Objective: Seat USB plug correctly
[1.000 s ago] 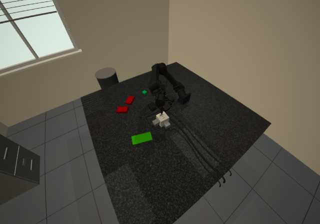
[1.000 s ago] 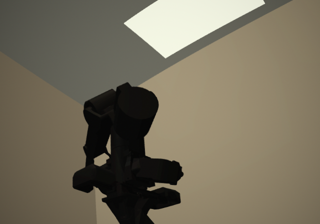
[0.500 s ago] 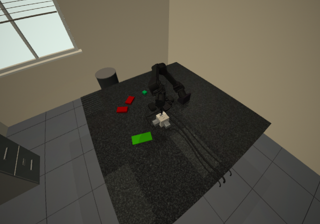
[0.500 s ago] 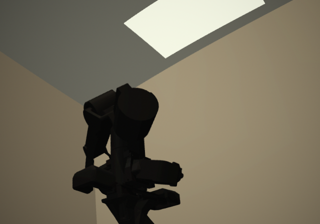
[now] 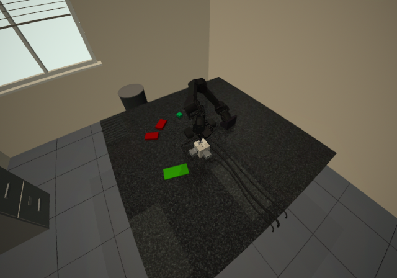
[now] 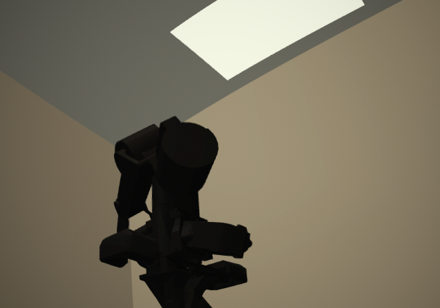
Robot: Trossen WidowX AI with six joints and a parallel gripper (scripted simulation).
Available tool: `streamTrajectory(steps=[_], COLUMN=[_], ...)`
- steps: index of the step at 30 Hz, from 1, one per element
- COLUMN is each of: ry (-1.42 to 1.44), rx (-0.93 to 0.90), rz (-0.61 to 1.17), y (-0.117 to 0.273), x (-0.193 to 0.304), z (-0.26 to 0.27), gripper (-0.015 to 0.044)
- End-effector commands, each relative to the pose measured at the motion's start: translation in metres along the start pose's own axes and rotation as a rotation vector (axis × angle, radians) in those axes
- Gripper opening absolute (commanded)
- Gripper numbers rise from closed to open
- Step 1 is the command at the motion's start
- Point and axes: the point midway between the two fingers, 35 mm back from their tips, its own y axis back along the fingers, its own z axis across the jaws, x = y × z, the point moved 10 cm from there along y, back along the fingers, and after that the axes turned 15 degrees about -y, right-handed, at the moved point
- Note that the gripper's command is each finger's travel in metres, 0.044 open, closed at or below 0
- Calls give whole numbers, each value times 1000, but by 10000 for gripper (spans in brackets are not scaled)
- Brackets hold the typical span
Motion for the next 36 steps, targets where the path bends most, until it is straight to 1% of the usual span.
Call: streamTrajectory(steps=[1,36], ry=[4,20], rx=[4,8], rz=[2,14], y=[-1,-5], x=[0,0], z=[0,0], gripper=[0,0])
